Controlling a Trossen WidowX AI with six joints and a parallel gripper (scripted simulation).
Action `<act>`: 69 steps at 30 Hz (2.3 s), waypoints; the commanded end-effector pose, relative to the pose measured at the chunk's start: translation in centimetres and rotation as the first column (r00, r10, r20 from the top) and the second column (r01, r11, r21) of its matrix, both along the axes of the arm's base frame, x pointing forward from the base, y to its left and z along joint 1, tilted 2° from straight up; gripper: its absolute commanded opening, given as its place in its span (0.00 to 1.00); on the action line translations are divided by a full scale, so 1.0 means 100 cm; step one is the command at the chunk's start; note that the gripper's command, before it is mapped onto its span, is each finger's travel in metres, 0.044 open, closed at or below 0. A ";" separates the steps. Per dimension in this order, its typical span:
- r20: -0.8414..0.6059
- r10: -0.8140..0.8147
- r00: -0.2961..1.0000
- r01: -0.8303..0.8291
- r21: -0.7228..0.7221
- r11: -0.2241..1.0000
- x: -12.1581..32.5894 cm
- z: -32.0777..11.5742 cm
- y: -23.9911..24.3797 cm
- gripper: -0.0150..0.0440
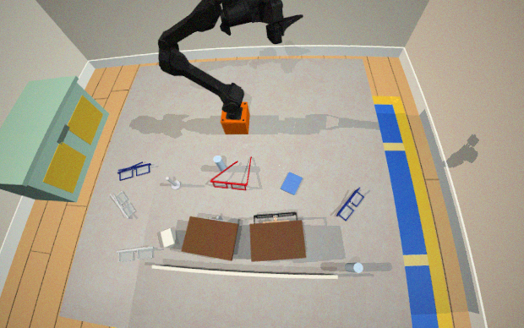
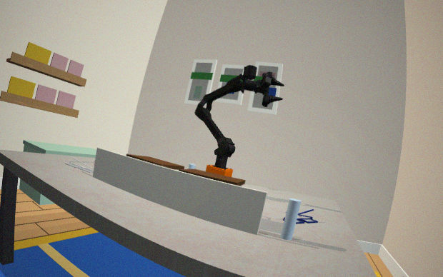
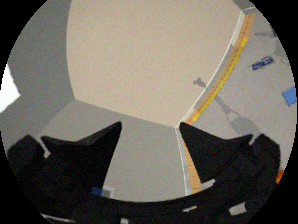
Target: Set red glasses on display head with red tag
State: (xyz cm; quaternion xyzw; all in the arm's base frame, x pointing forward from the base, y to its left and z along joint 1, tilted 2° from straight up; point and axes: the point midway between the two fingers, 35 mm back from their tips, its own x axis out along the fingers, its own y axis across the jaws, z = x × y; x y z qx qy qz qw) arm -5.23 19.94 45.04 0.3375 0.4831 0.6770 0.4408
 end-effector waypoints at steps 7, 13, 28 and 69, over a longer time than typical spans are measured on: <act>0.000 0.000 1.000 0.000 0.000 1.000 0.000 0.000 0.000 1.00; 0.196 -0.147 0.970 0.159 -0.045 0.986 0.037 -0.030 0.038 0.78; 0.775 -0.142 0.616 0.529 -0.273 0.803 0.208 -0.167 0.078 0.59; 0.431 0.861 0.269 0.190 -0.901 0.391 0.346 -0.424 -0.150 0.59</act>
